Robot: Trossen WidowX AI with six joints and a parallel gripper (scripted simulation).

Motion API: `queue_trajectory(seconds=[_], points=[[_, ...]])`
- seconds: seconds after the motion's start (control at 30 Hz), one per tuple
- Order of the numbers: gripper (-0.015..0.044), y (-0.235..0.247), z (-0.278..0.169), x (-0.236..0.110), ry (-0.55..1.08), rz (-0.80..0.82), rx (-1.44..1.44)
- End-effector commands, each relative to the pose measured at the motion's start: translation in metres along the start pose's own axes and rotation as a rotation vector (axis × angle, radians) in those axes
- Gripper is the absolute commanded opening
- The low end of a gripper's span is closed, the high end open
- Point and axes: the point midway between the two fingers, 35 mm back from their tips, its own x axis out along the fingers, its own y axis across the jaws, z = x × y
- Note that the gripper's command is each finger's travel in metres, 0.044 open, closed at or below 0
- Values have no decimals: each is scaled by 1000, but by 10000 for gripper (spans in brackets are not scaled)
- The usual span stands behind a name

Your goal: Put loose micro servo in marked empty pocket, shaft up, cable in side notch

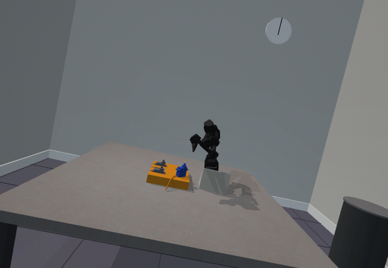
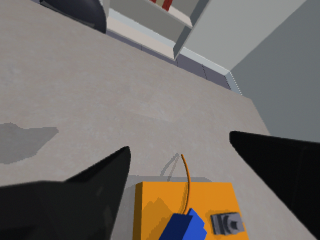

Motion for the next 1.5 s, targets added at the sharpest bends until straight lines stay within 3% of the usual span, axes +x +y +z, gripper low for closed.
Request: queue_trajectory(seconds=[0.0, 0.63, 1.23, 1.47], points=[[440, -6, -10, 4, 81, 36, 115], [440, -29, -58, 15, 481, 144, 610], [440, -47, -108, 17, 910, 132, 997], [440, -48, -112, 16, 945, 126, 1022]])
